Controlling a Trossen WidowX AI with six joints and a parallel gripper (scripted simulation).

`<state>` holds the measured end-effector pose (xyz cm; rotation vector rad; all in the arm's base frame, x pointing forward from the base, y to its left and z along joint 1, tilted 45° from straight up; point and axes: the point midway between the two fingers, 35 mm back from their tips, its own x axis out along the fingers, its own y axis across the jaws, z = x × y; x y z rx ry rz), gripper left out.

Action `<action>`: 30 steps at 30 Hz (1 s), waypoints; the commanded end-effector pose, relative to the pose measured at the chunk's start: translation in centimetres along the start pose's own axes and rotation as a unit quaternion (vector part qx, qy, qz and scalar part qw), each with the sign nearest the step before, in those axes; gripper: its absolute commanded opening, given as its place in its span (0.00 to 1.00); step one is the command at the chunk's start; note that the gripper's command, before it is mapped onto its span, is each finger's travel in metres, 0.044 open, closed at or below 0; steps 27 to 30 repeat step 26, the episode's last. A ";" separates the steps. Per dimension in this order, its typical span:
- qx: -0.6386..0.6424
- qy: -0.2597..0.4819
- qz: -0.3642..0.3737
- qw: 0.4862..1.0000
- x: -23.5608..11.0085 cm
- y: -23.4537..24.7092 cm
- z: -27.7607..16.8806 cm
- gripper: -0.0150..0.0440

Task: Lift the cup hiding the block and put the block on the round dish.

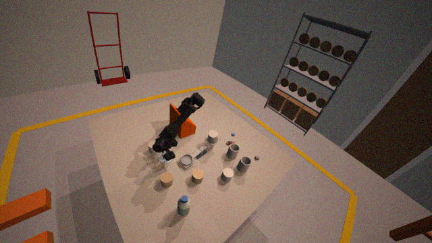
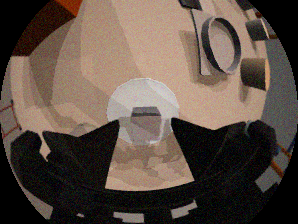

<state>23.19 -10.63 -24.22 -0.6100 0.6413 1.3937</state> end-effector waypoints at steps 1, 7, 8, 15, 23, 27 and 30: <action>0.000 0.000 -0.001 1.000 -0.4 -0.1 0.0 0.97; 0.005 -0.002 0.002 1.000 -5.7 0.2 0.0 1.00; 0.005 -0.002 0.002 1.000 -5.7 0.2 0.0 1.00; 0.010 -0.002 -0.002 1.000 -10.0 0.5 -0.1 1.00; 0.010 -0.002 -0.002 1.000 -10.0 0.5 -0.1 1.00; 0.010 -0.002 -0.002 1.000 -10.0 0.5 -0.1 1.00; 0.010 -0.002 -0.002 1.000 -10.0 0.5 -0.1 1.00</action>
